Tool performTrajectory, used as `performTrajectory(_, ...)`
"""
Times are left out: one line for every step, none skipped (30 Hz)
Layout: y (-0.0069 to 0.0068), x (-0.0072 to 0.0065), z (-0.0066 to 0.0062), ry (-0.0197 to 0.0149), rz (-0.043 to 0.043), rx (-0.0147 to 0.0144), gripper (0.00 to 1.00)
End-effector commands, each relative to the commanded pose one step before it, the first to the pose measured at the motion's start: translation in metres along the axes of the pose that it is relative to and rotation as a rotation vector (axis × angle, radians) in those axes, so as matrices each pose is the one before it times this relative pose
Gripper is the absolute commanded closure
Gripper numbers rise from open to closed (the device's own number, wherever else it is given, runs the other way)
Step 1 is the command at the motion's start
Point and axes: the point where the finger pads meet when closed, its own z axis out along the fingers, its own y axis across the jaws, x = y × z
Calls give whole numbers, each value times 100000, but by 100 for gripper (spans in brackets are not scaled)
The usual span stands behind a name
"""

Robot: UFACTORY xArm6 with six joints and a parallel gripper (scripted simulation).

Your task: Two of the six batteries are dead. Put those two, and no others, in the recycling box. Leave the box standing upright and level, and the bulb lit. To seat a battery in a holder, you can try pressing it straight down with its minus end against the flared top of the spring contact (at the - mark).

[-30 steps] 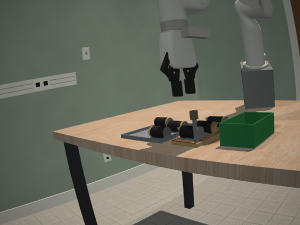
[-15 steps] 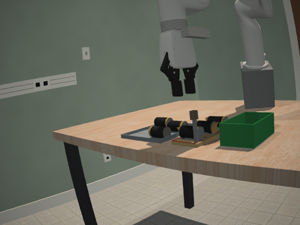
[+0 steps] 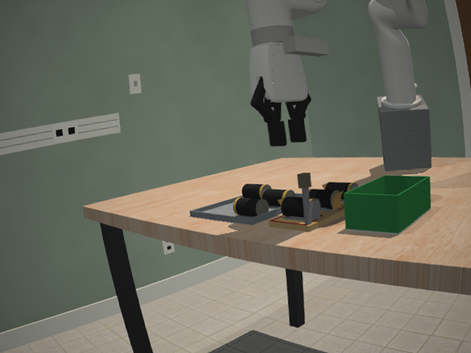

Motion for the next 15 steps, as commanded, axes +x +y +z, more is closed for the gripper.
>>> performTrajectory(124,8,-454,-5,-21,-327,49)
performTrajectory(-13,-18,0,0,0,0,49)
performTrajectory(-83,-112,0,1,0,0,49)
performTrajectory(-203,-272,0,1,0,0,49)
performTrajectory(-345,-464,0,0,0,0,49)
performTrajectory(0,0,0,0,0,0,49)
performTrajectory(0,0,0,0,0,0,49)
performTrajectory(-492,-660,0,0,0,0,49)
performTrajectory(-624,-838,0,0,0,0,49)
performTrajectory(-729,-980,0,0,0,0,49)
performTrajectory(-803,-1077,0,0,0,0,49)
performTrajectory(-838,-1125,0,0,0,0,49)
performTrajectory(-838,-1125,0,0,0,0,49)
performTrajectory(-516,-700,1,2,-1,2,49)
performTrajectory(-561,-752,0,-1,0,0,49)
